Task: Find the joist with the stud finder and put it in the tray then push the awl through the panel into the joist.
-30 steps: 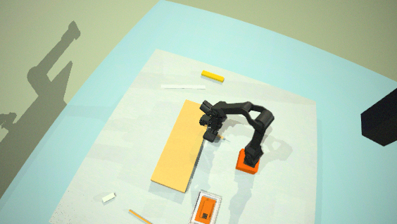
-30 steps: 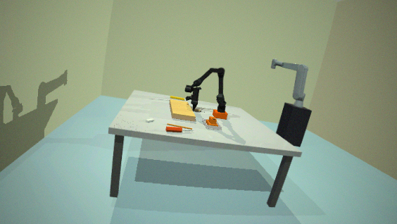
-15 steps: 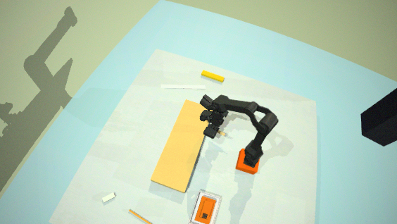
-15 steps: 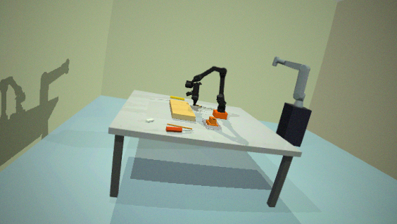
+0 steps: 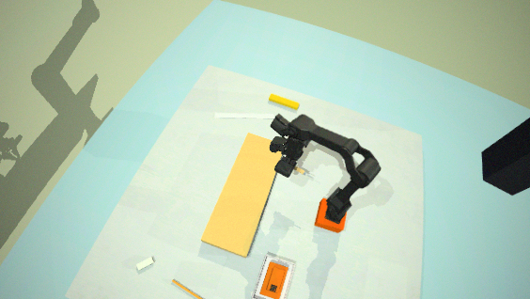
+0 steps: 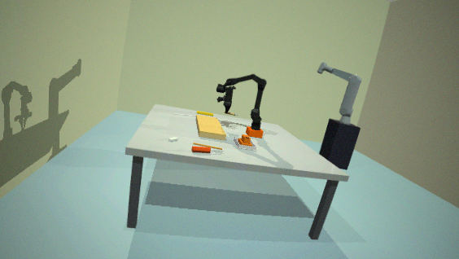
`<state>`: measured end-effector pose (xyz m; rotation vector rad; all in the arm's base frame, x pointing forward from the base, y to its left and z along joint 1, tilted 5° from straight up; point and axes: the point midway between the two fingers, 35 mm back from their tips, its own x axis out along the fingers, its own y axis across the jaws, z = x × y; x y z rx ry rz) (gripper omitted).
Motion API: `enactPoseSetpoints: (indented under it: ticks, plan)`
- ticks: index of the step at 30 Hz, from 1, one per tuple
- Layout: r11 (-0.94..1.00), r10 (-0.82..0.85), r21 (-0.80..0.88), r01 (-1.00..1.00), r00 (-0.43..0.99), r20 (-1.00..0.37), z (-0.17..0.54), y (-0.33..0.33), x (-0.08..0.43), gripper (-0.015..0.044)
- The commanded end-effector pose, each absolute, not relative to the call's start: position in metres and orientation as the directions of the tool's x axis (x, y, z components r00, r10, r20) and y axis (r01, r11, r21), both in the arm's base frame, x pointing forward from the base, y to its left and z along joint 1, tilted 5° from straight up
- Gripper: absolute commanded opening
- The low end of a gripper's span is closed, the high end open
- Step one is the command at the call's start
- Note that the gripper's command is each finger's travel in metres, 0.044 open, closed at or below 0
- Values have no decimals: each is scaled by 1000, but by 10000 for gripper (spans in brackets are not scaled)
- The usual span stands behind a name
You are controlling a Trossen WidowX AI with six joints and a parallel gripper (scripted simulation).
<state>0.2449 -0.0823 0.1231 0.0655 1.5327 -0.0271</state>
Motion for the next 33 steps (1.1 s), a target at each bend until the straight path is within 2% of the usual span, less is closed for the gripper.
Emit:
enactPoseSetpoints:
  ticks: [1, 10, 19, 33]
  plan:
    - [996, 54, 61, 64, 98, -994, 117, -80, 257, 0]
    - [981, 164, 189, 34, 362, -918, 108, -74, 307, 0]
    - [956, 271, 284, -71, 580, -768, 114, -67, 347, 0]
    - [891, 444, 310, -330, 772, -454, 142, -54, 381, 0]
